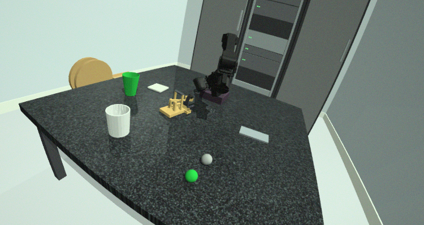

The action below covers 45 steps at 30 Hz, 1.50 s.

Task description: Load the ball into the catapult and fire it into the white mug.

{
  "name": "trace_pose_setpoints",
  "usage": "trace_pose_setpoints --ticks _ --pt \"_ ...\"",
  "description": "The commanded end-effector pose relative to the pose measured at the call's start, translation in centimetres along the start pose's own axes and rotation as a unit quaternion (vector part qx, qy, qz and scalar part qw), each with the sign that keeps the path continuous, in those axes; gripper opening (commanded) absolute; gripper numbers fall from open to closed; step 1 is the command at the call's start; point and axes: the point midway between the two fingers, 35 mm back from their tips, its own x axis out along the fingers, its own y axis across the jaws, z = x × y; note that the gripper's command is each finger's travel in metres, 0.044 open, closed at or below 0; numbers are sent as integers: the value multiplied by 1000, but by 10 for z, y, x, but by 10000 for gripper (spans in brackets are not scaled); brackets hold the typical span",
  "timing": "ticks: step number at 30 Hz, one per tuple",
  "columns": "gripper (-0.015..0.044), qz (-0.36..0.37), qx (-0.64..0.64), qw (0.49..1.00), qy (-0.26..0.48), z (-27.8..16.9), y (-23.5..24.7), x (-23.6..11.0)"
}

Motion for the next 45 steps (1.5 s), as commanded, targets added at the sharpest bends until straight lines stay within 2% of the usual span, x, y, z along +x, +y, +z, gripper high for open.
trace_pose_setpoints --ticks 1,45 --pt "0 -1 -4 1000 3 4 -1 5" --pt "0 -1 -4 1000 4 53 -2 58"
